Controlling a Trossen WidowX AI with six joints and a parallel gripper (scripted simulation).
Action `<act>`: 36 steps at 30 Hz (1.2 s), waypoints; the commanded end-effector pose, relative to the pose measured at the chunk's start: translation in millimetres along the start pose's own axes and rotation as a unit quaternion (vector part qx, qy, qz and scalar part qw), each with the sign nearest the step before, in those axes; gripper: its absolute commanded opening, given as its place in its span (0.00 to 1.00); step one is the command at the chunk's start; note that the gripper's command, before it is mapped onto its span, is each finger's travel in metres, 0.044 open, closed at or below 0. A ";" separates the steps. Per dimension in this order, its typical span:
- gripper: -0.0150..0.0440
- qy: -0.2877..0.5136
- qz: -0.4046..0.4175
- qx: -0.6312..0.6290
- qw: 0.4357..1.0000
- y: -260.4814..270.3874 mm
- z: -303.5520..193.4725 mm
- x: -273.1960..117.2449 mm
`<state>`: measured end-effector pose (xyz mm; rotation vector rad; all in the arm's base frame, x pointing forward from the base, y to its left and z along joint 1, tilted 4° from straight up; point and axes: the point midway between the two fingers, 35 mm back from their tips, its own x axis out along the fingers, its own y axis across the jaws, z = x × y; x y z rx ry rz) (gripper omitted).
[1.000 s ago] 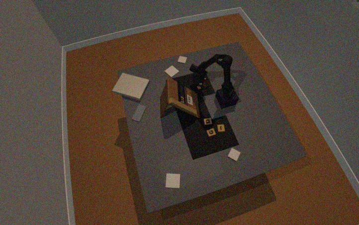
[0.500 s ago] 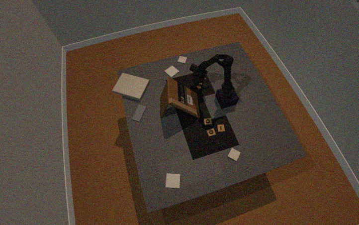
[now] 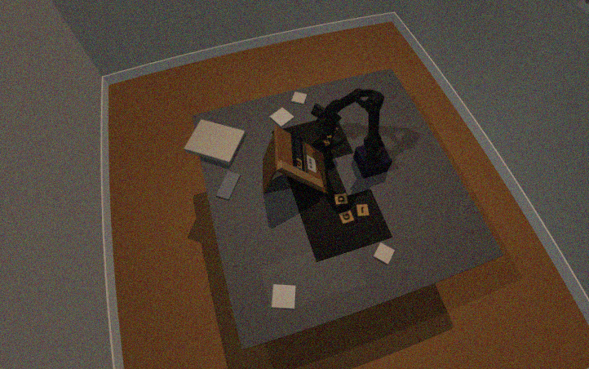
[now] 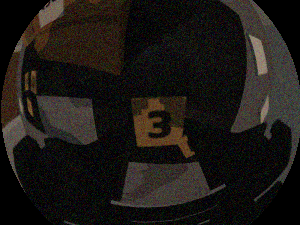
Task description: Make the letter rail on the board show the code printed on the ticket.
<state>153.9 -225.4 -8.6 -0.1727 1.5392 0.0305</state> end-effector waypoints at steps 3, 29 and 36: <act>0.25 -0.045 -0.022 0.032 0.998 -13.2 16.7 -7.8; 0.25 -0.398 -0.087 0.183 0.895 -86.5 127.3 -131.0; 0.25 -0.401 -0.087 0.183 0.893 -86.7 127.9 -132.1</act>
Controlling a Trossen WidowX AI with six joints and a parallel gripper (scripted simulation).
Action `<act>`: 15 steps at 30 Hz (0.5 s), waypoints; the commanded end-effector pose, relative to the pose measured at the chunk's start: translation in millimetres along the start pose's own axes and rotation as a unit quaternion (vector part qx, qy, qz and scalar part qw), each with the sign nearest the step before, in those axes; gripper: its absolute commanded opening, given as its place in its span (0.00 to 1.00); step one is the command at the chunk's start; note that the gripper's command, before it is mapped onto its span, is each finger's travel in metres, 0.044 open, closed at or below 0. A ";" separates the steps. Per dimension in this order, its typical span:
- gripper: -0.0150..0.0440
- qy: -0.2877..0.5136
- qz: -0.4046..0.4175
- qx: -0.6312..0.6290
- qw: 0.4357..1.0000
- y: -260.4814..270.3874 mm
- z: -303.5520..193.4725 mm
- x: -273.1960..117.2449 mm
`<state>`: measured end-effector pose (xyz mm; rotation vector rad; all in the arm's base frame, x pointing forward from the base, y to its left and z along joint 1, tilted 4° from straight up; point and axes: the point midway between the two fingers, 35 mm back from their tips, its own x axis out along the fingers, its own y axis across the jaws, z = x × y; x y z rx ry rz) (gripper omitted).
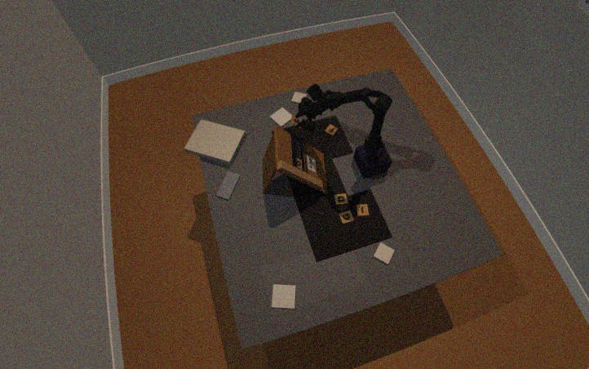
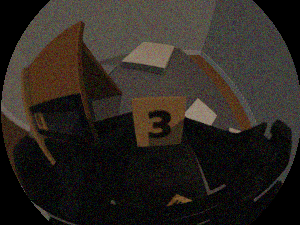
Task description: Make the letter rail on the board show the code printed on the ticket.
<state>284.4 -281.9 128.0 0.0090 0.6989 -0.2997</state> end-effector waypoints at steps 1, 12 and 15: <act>0.25 -0.011 0.001 0.003 1.000 -0.3 5.6 -1.2; 0.25 -0.011 0.001 0.003 1.000 -0.3 6.1 -1.5; 0.25 -0.011 0.001 0.003 1.000 -0.3 6.1 -1.5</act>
